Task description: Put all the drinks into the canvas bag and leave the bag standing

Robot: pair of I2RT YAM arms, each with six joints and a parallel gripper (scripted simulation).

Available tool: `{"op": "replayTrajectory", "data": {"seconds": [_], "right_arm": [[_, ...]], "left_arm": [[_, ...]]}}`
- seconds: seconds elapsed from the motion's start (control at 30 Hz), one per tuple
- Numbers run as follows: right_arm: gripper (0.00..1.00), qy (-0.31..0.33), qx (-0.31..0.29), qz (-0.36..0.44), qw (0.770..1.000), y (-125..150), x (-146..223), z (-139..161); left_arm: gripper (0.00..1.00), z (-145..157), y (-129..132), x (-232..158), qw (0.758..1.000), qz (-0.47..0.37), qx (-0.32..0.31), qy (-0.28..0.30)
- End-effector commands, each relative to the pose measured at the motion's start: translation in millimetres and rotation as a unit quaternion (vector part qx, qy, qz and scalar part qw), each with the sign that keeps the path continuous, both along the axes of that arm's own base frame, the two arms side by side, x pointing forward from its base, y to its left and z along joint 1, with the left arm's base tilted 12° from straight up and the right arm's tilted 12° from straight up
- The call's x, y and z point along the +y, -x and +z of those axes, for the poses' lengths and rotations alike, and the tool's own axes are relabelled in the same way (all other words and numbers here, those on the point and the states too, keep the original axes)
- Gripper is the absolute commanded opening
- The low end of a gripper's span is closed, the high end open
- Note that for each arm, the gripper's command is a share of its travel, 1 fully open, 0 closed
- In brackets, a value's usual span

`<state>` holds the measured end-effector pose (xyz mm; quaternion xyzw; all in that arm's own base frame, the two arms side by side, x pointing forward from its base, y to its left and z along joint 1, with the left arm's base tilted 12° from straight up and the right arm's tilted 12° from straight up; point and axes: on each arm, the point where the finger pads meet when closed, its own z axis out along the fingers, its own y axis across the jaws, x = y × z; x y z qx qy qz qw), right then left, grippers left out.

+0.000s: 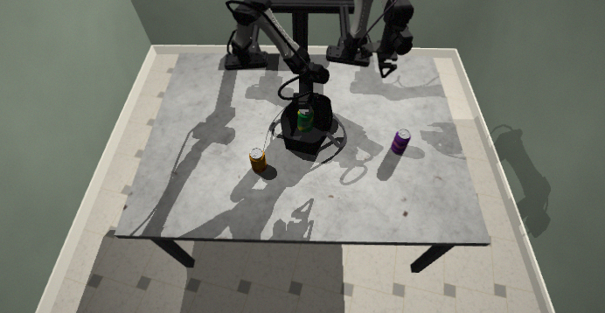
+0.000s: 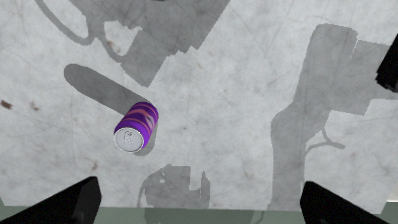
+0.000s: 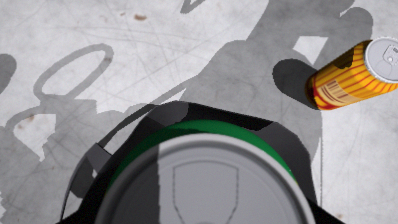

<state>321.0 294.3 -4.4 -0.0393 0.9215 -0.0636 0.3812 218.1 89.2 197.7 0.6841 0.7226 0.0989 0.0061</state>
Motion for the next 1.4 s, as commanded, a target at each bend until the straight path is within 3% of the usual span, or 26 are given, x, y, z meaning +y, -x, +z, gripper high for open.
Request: {"op": "replayTrajectory", "data": {"seconds": [0.0, 0.17, 0.23, 0.4, 0.43, 0.5, 0.57, 0.7, 0.8, 1.07, 1.13, 1.37], "right_arm": [[0.70, -0.006, -0.025, -0.003, 1.000, -10, 0, -5], [0.70, -0.028, -0.038, 0.000, 0.999, -15, 11, 6], [0.70, -0.012, -0.027, -0.002, 1.000, -12, 0, -12], [0.70, -0.022, -0.034, -0.002, 0.999, -18, 7, -11], [0.70, -0.034, -0.042, -0.002, 0.999, -21, 14, 2], [0.70, -0.034, -0.042, -0.002, 0.999, -21, 14, 2], [0.70, -0.009, -0.025, 0.008, 1.000, -7, 5, -25], [0.70, -0.029, -0.038, 0.000, 0.999, -19, 9, -12], [0.70, -0.013, -0.028, -0.001, 1.000, -15, -2, -30], [0.70, -0.030, -0.038, 0.007, 0.999, -17, 14, -21], [0.70, -0.009, -0.025, -0.002, 1.000, -16, -5, -45], [0.70, -0.030, -0.040, -0.003, 0.999, -27, 8, -39]], "left_arm": [[1.00, 3, -2, -1, 1.000, -0.004, -0.009, 0.001], [1.00, 3, -2, -1, 1.000, -0.004, -0.009, 0.001], [1.00, 3, -2, -1, 1.000, -0.004, -0.009, 0.001], [1.00, 3, -2, -1, 1.000, -0.004, -0.009, 0.001], [1.00, 3, -2, -1, 1.000, -0.004, -0.009, 0.001], [1.00, 3, -2, -1, 1.000, -0.004, -0.009, 0.001], [1.00, 3, -2, -1, 1.000, -0.004, -0.009, 0.001], [1.00, 3, -2, -1, 1.000, -0.004, -0.009, 0.001], [1.00, 3, -2, -1, 1.000, -0.004, -0.009, 0.001], [1.00, 3, -2, -1, 1.000, -0.004, -0.009, 0.001], [1.00, 3, -2, -1, 1.000, -0.004, -0.009, 0.001], [1.00, 3, -2, -1, 1.000, -0.004, -0.009, 0.001]]}}
